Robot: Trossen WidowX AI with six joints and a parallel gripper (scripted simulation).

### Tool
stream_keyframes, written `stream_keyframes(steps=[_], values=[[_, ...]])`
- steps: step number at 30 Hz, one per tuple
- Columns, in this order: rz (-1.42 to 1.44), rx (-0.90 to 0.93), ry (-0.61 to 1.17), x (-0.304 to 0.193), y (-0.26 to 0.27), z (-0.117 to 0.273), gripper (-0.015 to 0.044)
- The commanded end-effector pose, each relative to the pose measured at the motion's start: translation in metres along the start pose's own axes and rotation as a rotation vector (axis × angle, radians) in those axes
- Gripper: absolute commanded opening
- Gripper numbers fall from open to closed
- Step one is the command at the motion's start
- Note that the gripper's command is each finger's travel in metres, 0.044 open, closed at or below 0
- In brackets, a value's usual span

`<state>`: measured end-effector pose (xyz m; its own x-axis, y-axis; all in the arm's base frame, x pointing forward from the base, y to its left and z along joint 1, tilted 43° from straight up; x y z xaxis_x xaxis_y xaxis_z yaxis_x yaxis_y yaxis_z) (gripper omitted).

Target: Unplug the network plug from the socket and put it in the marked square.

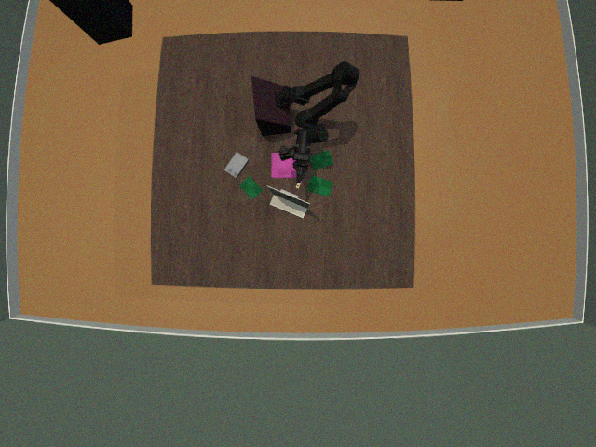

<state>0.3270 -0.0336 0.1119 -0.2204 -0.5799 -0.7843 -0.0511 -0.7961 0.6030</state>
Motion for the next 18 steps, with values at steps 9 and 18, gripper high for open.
stream_keyframes(steps=[9,18], values=[[-0.005,-0.002,-0.009,-0.0007,-0.0018,0.0053,0.0],[-0.005,-0.002,-0.009,-0.0028,-0.0021,0.0081,0.0]])
Point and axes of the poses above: the point midway between the two fingers, 35 mm back from their tips, its own z axis back along the fingers, its own y axis across the jaws, x = y × z, the point moved 3 cm from there along z, back along the fingers, and after that the axes turned 10 degrees about -z, right-handed, at the moved point
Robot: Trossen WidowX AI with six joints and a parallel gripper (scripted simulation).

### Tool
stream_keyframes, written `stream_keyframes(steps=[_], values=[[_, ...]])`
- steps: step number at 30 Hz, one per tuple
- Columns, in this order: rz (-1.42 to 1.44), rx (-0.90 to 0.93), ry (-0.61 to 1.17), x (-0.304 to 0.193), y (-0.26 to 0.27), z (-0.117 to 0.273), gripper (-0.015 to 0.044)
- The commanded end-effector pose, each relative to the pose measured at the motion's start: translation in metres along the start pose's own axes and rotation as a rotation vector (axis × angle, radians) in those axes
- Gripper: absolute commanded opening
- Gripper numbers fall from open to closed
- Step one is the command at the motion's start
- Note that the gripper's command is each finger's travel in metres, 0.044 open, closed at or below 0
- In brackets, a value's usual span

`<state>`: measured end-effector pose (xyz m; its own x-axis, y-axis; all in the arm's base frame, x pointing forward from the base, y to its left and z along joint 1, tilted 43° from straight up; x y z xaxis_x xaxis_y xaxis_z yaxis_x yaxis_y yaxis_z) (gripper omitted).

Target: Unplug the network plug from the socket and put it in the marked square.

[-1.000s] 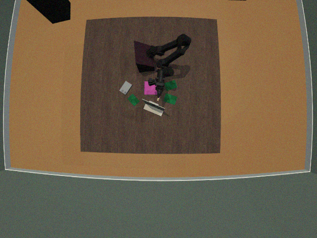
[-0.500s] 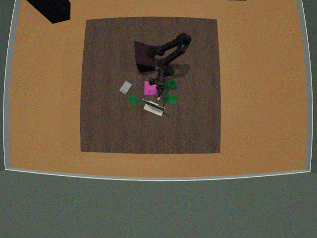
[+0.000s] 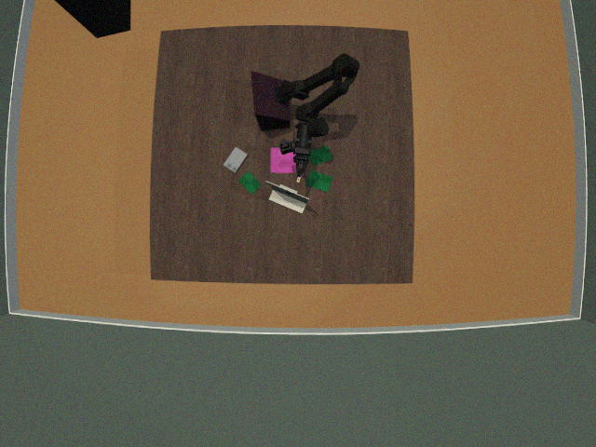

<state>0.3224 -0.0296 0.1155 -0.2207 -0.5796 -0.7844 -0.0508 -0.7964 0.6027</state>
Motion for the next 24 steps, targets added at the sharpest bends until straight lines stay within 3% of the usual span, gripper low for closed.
stream_keyframes(steps=[1,24], values=[[-0.005,-0.001,-0.008,0.0012,-0.0014,0.0027,0.0],[-0.005,-0.002,-0.009,-0.0038,-0.0022,0.0096,0.0]])
Point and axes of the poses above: the point midway between the two fingers, 35 mm back from their tips, its own z axis back along the fingers, its own y axis across the jaws, x = y × z, the point moved 3 cm from there along z, back along the fingers, and after that the axes turned 10 degrees about -z, right-handed, at the moved point
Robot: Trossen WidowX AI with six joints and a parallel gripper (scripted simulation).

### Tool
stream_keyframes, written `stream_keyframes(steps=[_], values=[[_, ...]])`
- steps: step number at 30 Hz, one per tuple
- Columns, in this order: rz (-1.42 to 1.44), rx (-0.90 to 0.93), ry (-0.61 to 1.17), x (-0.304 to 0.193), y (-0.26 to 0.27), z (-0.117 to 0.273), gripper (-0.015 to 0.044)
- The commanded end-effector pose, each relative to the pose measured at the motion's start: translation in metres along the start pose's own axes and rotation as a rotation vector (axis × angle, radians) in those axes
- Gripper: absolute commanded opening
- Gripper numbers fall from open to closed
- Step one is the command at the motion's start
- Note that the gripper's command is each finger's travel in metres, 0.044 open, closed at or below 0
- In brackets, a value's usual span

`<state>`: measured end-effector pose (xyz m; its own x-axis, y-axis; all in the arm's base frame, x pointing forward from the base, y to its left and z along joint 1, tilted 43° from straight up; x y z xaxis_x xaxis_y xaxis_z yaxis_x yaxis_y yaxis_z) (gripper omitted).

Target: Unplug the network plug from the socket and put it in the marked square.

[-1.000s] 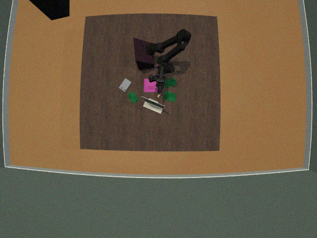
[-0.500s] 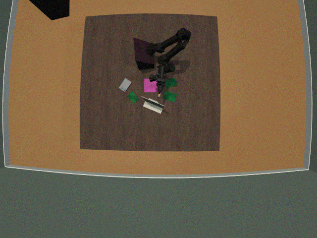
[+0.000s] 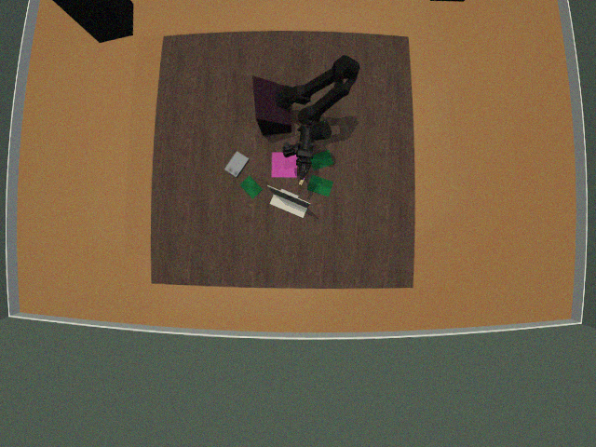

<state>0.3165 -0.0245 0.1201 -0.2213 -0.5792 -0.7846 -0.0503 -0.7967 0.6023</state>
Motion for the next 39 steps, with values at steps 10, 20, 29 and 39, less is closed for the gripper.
stream_keyframes(steps=[10,20,29,39], values=[[0.0,0.0,-0.001,-0.001,0.003,0.003,0.0],[0.0,-0.001,-0.004,-0.001,0.024,0.009,0.0],[-0.001,-0.001,-0.007,-0.001,0.041,0.017,0.0],[-0.002,-0.001,-0.009,0.0,0.059,0.028,0.0]])
Point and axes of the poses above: the point midway between the two fingers, 35 mm back from their tips, its own z axis back along the fingers, its own y axis across the jaws, x = y × z, the point moved 3 cm from there along z, back along the fingers, and after that the axes turned 10 degrees about -z, right-handed, at the moved point
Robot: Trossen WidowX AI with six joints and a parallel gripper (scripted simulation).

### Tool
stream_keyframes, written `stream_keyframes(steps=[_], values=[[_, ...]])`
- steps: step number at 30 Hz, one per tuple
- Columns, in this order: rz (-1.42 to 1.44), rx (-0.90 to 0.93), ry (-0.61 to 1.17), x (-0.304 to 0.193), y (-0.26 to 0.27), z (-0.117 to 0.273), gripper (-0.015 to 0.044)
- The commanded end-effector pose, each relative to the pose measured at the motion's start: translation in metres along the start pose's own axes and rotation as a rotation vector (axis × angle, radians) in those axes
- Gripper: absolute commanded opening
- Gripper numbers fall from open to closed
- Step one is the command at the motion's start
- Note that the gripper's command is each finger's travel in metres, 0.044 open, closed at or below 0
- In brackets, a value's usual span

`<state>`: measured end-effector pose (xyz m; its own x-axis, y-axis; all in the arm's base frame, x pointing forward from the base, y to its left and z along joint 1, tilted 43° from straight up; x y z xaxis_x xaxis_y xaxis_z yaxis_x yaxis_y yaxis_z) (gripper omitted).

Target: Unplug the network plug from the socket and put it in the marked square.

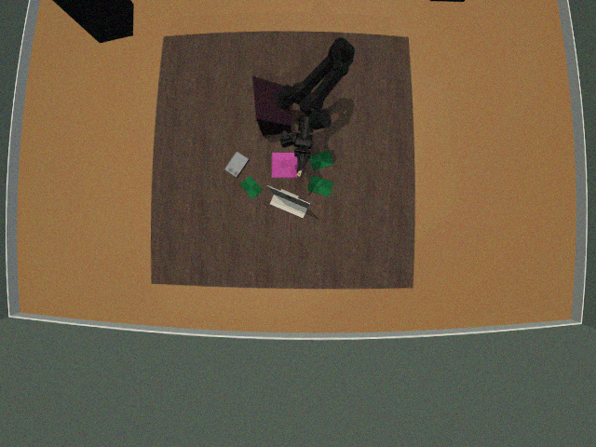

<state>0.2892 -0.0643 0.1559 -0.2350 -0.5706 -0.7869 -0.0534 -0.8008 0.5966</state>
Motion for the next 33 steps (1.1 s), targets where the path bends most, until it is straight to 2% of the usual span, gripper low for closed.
stream_keyframes(steps=[1,5,19,33], values=[[0.006,-0.003,0.005,-0.001,0.005,0.003,0.0],[0.039,-0.031,-0.01,0.003,0.002,0.001,0.0],[0.313,-0.319,-0.1,0.039,-0.029,-0.015,0.0],[0.511,-0.619,-0.082,0.073,-0.06,-0.018,0.0]])
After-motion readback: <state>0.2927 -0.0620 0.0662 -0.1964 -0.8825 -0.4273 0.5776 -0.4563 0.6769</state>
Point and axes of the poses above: the point midway between the two fingers, 35 mm back from their tips, its own z axis back along the fingers, its own y axis across the jaws, x = y × z, the point moved 3 cm from there along z, back along the fingers, and after that the axes turned 10 degrees about -z, right-handed, at the moved point
